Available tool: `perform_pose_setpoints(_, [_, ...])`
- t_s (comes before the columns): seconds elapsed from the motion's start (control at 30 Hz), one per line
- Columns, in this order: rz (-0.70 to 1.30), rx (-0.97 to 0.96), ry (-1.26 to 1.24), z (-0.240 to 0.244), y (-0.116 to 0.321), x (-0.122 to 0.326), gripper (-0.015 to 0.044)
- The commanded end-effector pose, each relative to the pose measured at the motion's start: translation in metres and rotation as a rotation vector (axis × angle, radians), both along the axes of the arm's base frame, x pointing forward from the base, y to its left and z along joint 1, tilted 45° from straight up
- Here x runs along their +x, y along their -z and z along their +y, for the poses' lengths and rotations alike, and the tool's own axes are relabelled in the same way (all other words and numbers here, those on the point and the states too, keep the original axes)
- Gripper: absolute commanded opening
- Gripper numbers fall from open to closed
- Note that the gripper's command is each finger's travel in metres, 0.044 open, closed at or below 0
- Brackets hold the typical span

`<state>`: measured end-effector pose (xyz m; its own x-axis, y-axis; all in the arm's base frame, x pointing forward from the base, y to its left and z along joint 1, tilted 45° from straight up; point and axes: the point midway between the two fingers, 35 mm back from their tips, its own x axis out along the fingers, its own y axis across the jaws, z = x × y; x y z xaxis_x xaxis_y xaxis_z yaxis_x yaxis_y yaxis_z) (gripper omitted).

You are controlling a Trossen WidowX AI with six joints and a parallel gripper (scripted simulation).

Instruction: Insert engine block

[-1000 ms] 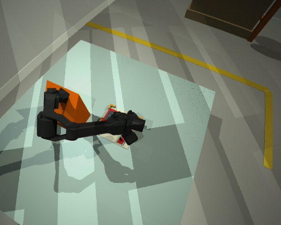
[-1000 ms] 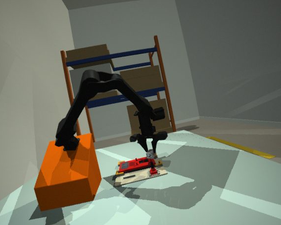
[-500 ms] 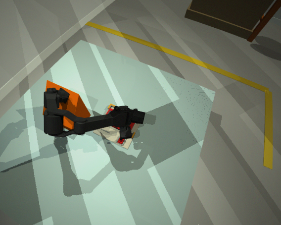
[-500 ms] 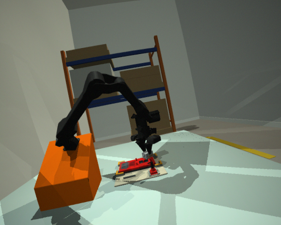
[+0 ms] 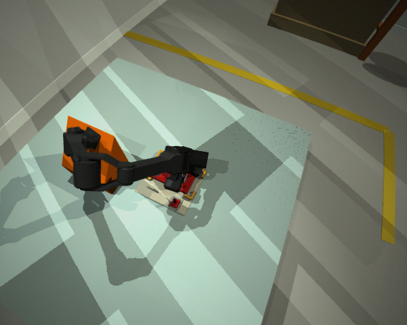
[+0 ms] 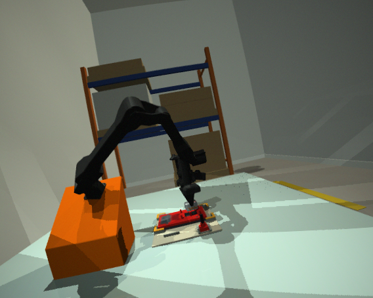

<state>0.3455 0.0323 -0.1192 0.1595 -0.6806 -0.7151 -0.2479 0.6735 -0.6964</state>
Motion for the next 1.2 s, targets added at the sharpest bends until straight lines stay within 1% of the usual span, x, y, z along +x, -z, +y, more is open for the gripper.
perform_pose_setpoints(0.0, [-0.064,0.016,0.070,0.0027,0.0082,-0.0065,0.0000])
perform_pose_setpoints(0.1, [-0.094,0.023,0.102,0.0038,0.0113,-0.0085,0.0000])
perform_pose_setpoints(0.3, [-0.126,0.030,0.135,0.0039,0.0109,-0.0082,0.0157])
perform_pose_setpoints(1.17, [-0.092,0.023,0.100,0.0043,0.0117,-0.0086,0.0158])
